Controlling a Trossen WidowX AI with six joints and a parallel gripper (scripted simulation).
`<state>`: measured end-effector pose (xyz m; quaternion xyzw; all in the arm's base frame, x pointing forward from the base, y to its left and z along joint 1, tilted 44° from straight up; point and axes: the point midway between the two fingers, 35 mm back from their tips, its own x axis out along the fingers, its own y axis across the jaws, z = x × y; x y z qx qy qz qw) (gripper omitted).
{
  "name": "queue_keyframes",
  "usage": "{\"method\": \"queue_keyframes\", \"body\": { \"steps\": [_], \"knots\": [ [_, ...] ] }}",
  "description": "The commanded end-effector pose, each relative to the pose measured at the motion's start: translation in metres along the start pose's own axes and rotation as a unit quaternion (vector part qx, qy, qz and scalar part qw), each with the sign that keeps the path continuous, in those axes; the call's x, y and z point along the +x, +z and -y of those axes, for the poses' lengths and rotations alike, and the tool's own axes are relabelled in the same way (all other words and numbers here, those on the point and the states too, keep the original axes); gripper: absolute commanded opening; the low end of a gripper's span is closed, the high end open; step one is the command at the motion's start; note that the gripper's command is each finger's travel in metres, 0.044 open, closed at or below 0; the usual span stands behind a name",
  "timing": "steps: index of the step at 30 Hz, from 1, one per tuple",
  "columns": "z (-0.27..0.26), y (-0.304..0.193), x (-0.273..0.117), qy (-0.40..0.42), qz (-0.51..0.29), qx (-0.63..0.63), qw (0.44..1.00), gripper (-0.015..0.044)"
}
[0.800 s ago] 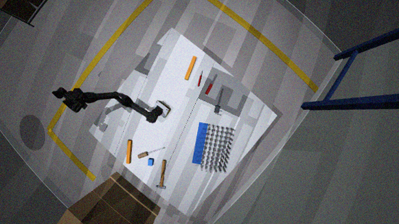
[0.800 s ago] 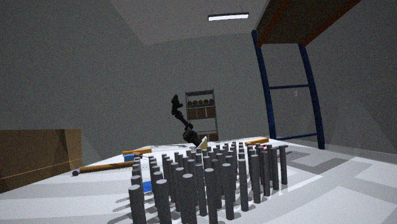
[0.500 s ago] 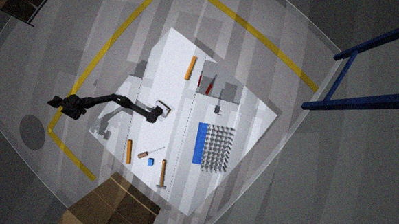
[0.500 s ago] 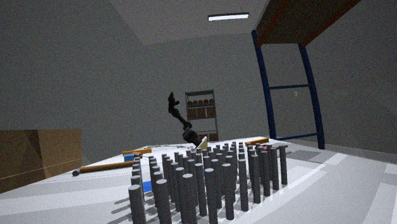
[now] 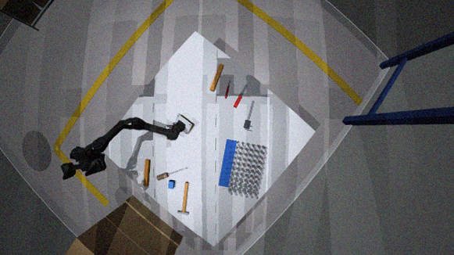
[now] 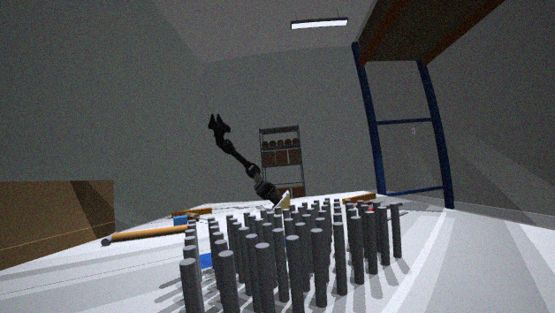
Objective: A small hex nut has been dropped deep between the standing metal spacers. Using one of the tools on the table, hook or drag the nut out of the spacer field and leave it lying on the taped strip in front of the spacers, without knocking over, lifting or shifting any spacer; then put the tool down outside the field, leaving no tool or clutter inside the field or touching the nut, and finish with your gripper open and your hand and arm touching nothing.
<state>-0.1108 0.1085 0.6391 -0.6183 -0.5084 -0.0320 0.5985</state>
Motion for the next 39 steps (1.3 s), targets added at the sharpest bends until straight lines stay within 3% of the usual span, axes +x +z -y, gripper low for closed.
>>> {"method": "queue_keyframes", "body": {
  "steps": [1,10,21,29,39],
  "knots": [
    [-0.038,-0.055,0.029,0.025,-0.046,0.076,0.996,0.0440],
    [-0.144,-0.154,0.071,0.079,-0.138,0.232,0.960,0.0440],
    [-0.297,-0.235,0.082,0.136,-0.261,0.355,0.887,0.0440],
    [-0.415,-0.272,0.057,0.170,-0.364,0.417,0.816,0.0440],
    [-0.566,-0.282,-0.018,0.194,-0.514,0.478,0.685,0.0440]
  ]
}}
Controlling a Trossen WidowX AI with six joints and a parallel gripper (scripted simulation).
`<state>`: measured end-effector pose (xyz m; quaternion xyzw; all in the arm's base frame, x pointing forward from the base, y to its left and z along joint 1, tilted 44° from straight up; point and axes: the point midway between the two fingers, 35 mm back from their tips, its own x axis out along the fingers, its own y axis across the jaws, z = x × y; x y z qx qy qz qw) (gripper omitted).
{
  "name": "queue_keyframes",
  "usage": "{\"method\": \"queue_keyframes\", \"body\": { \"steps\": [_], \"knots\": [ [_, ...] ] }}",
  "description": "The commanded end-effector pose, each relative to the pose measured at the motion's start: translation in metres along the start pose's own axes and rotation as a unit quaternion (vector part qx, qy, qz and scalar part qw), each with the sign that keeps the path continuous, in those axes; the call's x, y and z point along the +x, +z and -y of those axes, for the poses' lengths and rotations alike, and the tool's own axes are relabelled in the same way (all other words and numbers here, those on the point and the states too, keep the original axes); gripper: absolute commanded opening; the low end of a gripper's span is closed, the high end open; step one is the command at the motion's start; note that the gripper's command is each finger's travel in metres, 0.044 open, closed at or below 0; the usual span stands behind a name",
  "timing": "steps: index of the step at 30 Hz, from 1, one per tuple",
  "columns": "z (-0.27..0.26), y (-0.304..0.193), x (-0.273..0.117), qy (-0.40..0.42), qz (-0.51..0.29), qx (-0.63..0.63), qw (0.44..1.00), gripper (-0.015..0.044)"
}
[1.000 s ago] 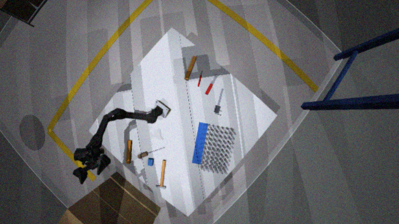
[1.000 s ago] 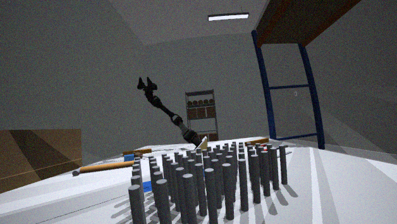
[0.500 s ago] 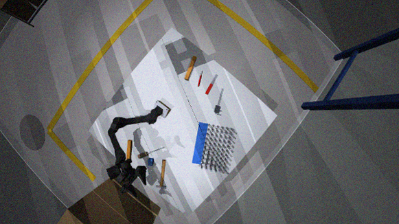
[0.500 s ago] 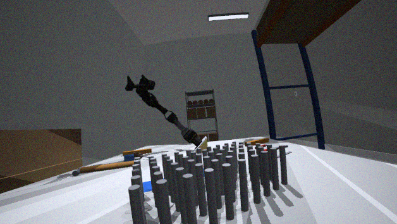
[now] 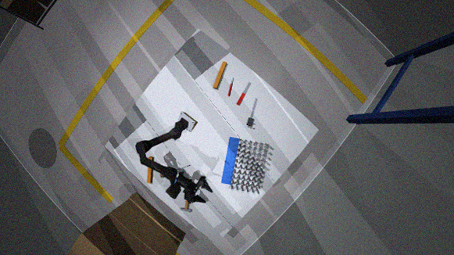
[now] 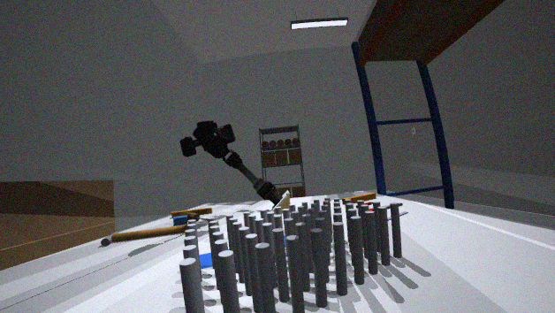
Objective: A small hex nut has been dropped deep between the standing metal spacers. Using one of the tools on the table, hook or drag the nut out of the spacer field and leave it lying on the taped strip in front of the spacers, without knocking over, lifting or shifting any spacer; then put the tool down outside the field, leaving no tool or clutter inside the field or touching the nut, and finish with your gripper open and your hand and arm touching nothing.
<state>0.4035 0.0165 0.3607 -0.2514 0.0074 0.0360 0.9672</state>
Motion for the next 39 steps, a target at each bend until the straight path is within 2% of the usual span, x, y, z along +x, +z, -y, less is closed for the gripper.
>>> {"method": "queue_keyframes", "body": {
  "steps": [1,7,10,39],
  "knots": [
    [-0.028,-0.066,0.021,-0.003,-0.076,0.045,0.996,0.0440],
    [-0.071,-0.161,0.028,-0.019,-0.183,0.096,0.978,0.0440],
    [-0.083,-0.189,0.024,-0.027,-0.214,0.108,0.970,0.0440],
    [-0.084,-0.190,0.024,-0.027,-0.217,0.109,0.970,0.0440]
  ]
}}
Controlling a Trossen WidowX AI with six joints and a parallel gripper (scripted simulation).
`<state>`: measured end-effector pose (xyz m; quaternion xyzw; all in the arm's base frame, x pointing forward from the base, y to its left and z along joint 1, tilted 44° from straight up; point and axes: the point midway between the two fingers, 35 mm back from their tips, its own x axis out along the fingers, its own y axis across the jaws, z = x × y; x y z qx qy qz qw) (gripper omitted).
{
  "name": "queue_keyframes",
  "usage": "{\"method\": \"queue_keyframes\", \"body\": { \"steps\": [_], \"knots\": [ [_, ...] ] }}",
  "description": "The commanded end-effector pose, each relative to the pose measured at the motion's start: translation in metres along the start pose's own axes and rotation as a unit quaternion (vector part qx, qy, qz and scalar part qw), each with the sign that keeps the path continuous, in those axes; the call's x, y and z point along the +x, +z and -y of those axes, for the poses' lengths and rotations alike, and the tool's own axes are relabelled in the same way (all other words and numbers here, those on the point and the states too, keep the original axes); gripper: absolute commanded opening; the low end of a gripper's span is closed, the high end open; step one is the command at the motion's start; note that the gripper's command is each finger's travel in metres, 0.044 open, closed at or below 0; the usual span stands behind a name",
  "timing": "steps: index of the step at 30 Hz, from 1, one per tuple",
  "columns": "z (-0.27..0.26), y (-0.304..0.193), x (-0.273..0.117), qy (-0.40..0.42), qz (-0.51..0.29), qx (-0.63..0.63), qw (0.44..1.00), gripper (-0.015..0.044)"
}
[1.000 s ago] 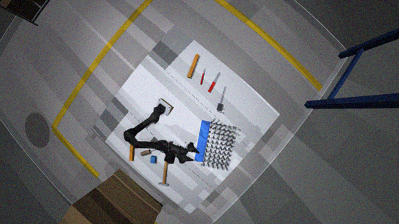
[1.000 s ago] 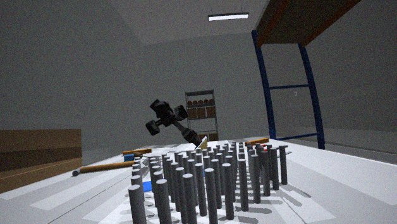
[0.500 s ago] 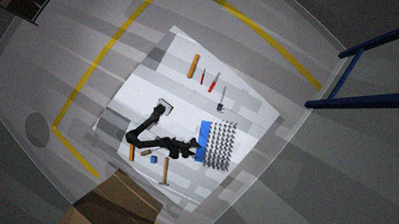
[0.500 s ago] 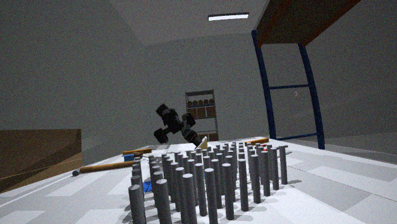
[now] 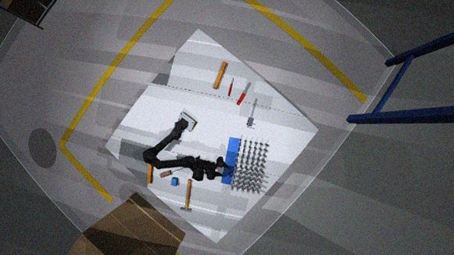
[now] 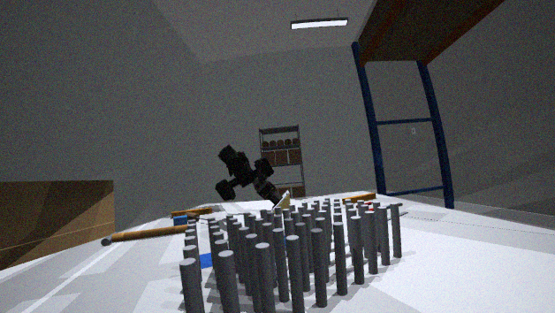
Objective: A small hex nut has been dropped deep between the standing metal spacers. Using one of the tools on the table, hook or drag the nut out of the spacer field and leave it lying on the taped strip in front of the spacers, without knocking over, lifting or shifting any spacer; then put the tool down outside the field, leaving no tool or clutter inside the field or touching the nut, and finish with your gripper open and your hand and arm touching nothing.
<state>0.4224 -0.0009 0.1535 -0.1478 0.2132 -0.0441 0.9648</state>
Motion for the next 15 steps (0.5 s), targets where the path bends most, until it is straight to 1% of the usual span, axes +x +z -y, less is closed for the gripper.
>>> {"method": "queue_keyframes", "body": {
  "steps": [1,6,8,10,15],
  "knots": [
    [0.000,-0.001,0.000,-0.002,-0.001,0.002,1.000,0.0440],
    [0.002,-0.001,0.000,-0.003,-0.001,0.000,1.000,0.0440],
    [0.011,-0.001,0.000,-0.009,-0.006,-0.015,1.000,0.0440],
    [0.031,0.000,-0.002,-0.022,-0.015,-0.044,0.999,0.0440],
    [0.100,-0.002,-0.018,-0.062,-0.055,-0.148,0.986,0.0440]
  ]
}}
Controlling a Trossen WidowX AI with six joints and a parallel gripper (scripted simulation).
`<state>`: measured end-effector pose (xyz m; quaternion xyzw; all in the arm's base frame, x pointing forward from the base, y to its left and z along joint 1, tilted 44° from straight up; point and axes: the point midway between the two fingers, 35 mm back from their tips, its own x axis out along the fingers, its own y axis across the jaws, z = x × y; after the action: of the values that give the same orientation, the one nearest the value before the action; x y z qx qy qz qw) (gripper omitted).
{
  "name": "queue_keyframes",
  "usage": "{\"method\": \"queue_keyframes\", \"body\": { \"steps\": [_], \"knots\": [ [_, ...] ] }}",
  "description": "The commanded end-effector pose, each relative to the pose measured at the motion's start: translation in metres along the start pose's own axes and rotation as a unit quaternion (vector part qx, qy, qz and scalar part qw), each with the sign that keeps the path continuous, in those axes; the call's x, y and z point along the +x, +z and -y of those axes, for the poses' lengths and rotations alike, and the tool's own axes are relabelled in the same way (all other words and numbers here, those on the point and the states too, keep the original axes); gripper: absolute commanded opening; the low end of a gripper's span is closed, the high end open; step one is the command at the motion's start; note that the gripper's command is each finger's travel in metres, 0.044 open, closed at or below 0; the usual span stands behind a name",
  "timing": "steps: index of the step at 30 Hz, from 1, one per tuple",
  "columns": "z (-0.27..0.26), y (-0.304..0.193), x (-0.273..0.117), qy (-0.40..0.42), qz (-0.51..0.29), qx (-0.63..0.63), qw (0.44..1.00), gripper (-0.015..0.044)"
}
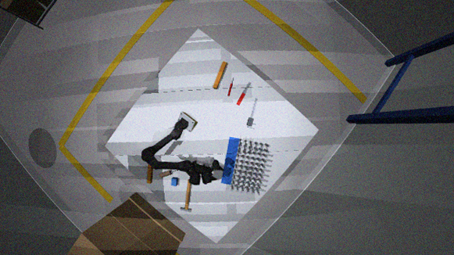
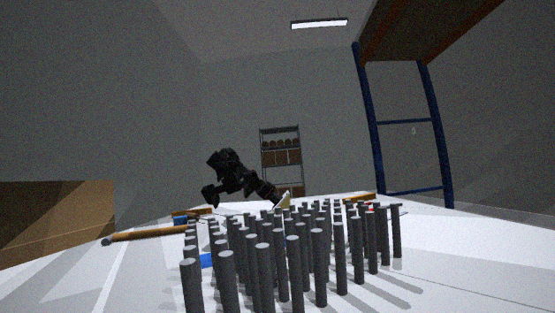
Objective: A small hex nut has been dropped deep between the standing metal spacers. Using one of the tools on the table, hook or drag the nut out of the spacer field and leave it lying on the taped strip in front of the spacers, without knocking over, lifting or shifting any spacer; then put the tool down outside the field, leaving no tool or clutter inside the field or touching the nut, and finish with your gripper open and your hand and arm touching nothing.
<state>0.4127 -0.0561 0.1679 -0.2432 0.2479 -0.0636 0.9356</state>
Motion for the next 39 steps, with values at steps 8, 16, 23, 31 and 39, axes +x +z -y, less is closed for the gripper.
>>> {"method": "queue_keyframes", "body": {
  "steps": [8,16,23,31,39],
  "knots": [
    [0.146,-0.039,-0.057,-0.067,-0.103,-0.223,0.967,0.0440],
    [0.219,-0.076,-0.142,-0.070,-0.203,-0.380,0.900,0.0440],
    [0.253,-0.100,-0.224,-0.057,-0.290,-0.477,0.828,0.0440],
    [0.263,-0.116,-0.320,-0.026,-0.400,-0.547,0.735,0.0440],
    [0.266,-0.114,-0.319,-0.025,-0.402,-0.548,0.733,0.0440]
  ]
}}
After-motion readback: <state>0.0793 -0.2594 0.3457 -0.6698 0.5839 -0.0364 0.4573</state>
